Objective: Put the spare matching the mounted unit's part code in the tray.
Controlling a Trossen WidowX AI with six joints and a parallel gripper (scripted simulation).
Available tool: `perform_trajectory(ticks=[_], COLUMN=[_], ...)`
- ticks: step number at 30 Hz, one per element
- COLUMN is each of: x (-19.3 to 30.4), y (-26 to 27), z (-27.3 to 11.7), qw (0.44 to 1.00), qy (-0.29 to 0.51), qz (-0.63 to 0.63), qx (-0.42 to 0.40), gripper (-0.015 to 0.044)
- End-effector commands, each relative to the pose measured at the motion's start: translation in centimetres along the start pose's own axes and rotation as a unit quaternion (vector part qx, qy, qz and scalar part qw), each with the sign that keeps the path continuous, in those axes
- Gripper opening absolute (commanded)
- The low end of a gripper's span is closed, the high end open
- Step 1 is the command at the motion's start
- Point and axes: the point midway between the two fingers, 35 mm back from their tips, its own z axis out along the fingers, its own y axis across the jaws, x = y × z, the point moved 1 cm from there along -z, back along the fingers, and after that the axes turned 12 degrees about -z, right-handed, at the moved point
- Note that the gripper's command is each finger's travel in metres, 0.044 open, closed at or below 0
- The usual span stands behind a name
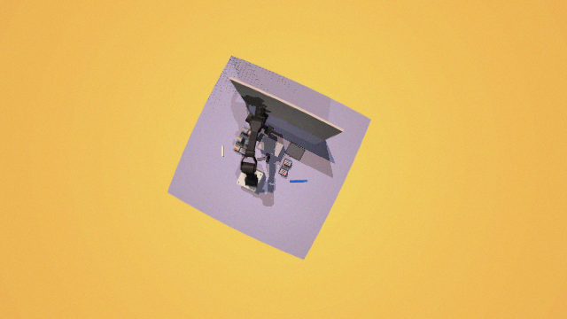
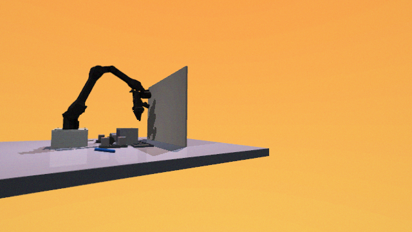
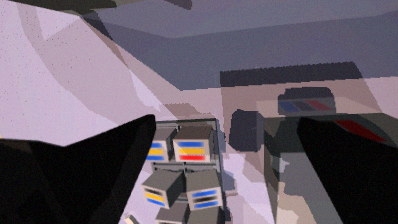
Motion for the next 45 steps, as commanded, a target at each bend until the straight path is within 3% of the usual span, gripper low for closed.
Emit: perform_trajectory(ticks=[1, 6, 27, 33, 39, 42, 45], x=[0.2, 1.4, 1.5, 6.7, 14.3, 16.9, 17.0], y=[-6.3, -11.3, -11.6, -19.5, -25.3, -26.4, -26.5], z=[-3.3, -6.2, -6.2, -5.4, -4.2, -3.8, -3.8], qw=[0.998, 0.994, 0.995, 0.959, 0.814, 0.75, 0.747], qy=[0.035, 0.074, 0.074, 0.055, 0.027, 0.017, 0.017], qz=[-0.032, -0.059, -0.049, 0.266, 0.572, 0.654, 0.658], qx=[0.034, 0.051, 0.051, 0.076, 0.095, 0.099, 0.099], gripper=[0.044, 0.044, 0.044, 0.044, 0.044, 0.044, 0.044])
